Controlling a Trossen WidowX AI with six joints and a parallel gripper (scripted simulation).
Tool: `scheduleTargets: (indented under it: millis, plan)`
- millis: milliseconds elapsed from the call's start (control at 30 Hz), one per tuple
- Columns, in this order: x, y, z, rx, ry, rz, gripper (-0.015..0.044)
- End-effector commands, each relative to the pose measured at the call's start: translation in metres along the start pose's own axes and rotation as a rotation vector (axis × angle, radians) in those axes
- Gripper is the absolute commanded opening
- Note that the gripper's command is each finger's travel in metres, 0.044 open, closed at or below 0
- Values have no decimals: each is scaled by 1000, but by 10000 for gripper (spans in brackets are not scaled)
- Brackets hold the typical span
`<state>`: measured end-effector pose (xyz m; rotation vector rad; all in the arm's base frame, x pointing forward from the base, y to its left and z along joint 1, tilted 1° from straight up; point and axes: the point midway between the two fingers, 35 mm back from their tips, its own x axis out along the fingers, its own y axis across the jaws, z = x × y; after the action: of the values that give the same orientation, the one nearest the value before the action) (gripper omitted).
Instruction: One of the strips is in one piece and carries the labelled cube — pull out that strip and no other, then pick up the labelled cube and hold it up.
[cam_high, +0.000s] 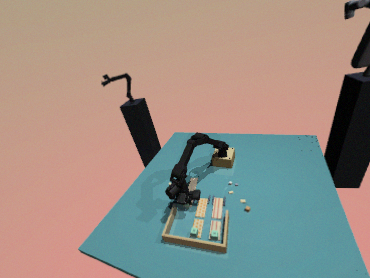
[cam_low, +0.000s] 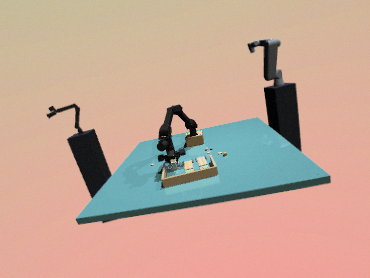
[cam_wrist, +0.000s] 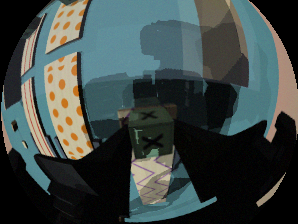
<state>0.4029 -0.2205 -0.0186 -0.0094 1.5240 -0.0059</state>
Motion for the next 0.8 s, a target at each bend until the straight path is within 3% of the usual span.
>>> scheduleTargets:
  millis: [0,133,267,767]
  plan:
    - [0,0,0,0,-1,0,125]
    - [0,0,0,0,-1,0,98]
    - [-2,1,-2,0,-1,0,0]
    - [-37,25,-44,5,7,2,0]
